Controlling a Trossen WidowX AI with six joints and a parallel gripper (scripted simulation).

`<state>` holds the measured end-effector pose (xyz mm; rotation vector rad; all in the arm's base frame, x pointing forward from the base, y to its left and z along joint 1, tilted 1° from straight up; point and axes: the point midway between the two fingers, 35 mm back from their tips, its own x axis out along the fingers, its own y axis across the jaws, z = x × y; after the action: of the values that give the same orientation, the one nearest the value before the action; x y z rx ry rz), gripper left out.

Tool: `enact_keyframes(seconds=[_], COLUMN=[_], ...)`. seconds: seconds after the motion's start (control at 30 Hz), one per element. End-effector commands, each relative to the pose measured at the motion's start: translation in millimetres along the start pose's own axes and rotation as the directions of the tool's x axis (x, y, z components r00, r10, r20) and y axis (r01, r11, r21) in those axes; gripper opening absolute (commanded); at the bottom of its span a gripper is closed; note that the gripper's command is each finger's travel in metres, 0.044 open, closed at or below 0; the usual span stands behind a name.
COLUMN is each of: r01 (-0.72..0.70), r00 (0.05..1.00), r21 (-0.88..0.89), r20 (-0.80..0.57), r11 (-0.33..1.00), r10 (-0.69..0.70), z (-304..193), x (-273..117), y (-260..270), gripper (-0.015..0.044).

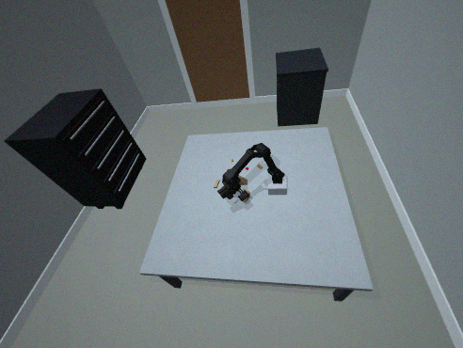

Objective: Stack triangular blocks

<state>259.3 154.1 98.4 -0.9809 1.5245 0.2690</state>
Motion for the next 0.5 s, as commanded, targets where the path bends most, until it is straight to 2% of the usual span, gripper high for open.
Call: enact_keyframes(seconds=[0.0,0.23,0.37,0.47], r01=[-0.094,-0.274,-0.368,-0.397], r00=[0.991,0.92,0.843,0.81], r21=[0.151,0.412,0.562,0.614], r20=[-0.075,-0.152,-0.135,-0.115], r11=[0.984,0.869,0.74,0.683], r10=[0.106,0.361,0.521,0.575], z=[-0.6,-16.2,-36.4,-46.0], x=[20.0,64.7,95.7,107.4], y=[-34.5,-100.9,-138.8,-151.8], gripper=[0.044,0.044,0.044,0.044])
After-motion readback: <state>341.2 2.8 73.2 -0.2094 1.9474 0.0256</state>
